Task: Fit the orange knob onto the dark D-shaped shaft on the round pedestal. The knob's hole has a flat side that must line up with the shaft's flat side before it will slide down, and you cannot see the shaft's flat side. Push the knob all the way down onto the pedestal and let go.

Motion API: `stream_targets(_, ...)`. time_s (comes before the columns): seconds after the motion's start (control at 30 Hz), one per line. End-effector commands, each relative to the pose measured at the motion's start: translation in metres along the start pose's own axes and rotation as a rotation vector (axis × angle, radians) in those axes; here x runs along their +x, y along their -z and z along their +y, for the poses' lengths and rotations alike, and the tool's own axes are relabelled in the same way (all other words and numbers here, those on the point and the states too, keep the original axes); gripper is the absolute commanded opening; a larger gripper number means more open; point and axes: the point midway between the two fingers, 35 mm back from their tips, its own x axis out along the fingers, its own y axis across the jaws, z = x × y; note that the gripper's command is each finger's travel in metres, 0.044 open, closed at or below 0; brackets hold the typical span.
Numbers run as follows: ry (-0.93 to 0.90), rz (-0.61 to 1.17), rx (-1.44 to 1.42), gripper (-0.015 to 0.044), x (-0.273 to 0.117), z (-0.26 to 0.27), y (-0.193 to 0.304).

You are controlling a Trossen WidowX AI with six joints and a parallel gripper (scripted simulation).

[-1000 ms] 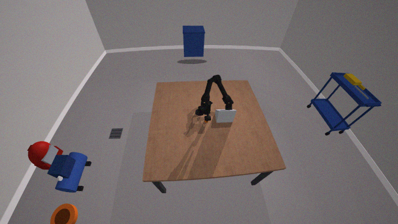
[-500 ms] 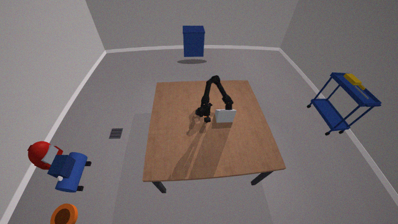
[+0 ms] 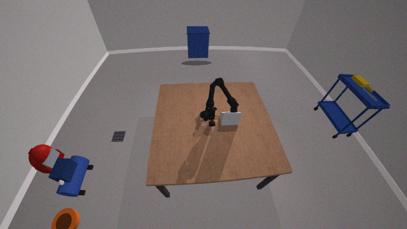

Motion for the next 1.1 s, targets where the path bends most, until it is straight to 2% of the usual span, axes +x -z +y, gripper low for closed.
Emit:
stream_targets(0.0, 0.007, 0.004, -0.010, 0.0414, 0.005, 0.000, 0.003)
stream_targets(0.33, 0.007, 0.004, -0.010, 0.0151, 0.005, 0.000, 0.003)
stream_targets(0.5, 0.007, 0.004, -0.010, 0.0118, 0.005, 0.000, 0.003)
stream_targets(0.63, 0.004, 0.005, -0.012, 0.0013, 0.002, 0.000, 0.001)
stream_targets(0.67, 0.002, 0.006, -0.013, 0.0000, -0.001, 0.001, 0.000)
stream_targets(1.07, -0.008, 0.004, -0.014, 0.0000, -0.071, 0.008, -0.011)
